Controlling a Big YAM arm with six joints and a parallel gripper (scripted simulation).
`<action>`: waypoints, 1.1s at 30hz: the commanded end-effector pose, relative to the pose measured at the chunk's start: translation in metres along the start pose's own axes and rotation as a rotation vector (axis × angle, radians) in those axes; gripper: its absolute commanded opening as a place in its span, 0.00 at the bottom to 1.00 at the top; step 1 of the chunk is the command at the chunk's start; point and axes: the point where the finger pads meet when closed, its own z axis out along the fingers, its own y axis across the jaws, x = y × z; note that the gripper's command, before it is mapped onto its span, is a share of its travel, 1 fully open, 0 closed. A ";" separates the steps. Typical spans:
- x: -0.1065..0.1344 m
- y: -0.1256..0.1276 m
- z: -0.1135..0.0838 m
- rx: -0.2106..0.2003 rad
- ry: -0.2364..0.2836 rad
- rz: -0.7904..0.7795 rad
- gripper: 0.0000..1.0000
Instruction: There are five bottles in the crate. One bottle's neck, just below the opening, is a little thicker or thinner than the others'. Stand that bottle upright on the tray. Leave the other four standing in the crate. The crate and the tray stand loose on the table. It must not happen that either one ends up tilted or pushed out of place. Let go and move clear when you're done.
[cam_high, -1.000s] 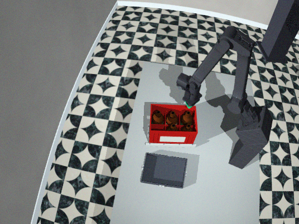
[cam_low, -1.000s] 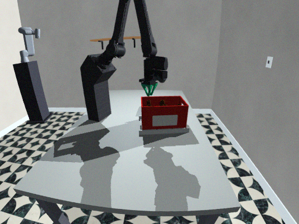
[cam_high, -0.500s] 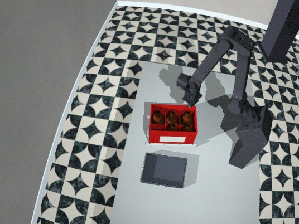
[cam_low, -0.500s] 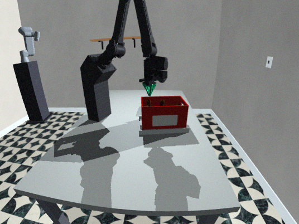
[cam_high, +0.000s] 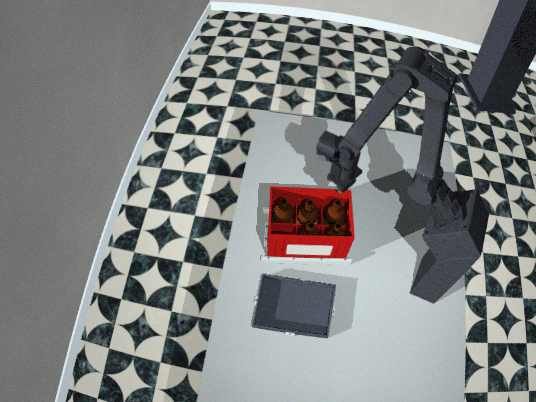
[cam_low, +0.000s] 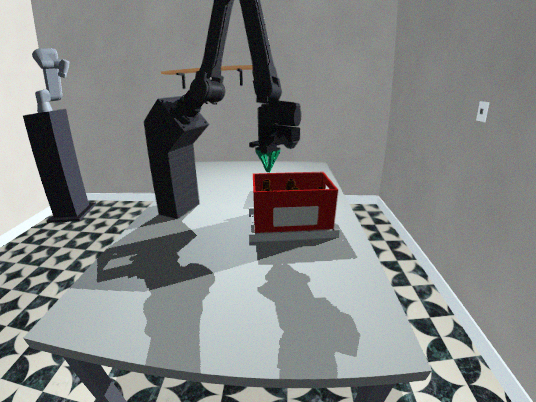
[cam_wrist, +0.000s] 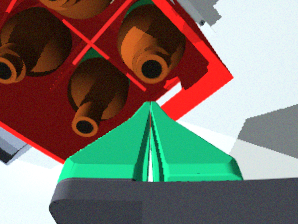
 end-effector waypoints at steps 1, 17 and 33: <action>0.001 -0.002 -0.002 0.003 0.007 -0.003 0.00; 0.053 0.074 -0.002 -0.018 -0.017 0.007 0.61; 0.061 0.068 0.000 -0.008 -0.005 0.005 0.61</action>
